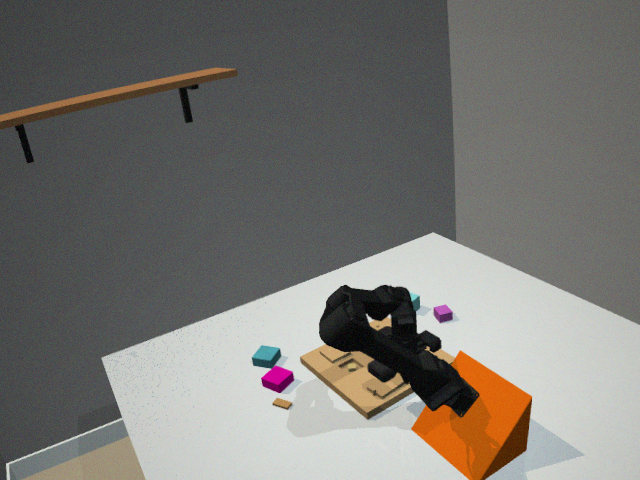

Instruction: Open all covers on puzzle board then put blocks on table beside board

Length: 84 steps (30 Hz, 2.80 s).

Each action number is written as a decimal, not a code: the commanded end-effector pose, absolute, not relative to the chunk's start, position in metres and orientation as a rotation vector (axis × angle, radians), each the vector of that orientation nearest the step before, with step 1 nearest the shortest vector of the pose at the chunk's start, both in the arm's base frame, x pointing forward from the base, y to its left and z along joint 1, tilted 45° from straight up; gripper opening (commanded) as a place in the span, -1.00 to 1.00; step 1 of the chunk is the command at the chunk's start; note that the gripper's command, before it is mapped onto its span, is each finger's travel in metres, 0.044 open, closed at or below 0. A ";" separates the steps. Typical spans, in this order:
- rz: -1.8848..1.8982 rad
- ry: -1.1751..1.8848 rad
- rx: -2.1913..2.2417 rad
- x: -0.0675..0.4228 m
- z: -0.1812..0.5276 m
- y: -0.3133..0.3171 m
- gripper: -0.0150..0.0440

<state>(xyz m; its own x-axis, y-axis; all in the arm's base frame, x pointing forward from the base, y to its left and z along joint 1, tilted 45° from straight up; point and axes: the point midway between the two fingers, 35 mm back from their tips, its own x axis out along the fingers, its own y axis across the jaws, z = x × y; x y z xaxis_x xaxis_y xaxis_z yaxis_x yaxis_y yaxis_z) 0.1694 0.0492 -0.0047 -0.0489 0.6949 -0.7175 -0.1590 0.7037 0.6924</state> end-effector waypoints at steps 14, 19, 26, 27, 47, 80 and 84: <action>0.748 1.493 0.481 0.161 -0.007 0.056 -0.49; 0.748 1.493 0.481 0.161 -0.007 0.056 -0.49; 0.748 1.493 0.481 0.161 -0.007 0.056 -0.49; 0.748 1.493 0.481 0.161 -0.007 0.056 -0.49; 0.745 1.485 0.478 0.184 -0.009 0.054 -0.49; 0.748 1.489 0.480 0.220 -0.006 0.063 -0.49; 0.748 1.489 0.480 0.223 -0.004 0.065 -0.49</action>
<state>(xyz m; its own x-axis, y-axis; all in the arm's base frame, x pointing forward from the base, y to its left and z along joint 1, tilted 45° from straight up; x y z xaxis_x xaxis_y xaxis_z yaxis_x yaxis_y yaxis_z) 0.2245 0.0578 -0.0011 -0.0454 0.7000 -0.7127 -0.1580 0.6995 0.6970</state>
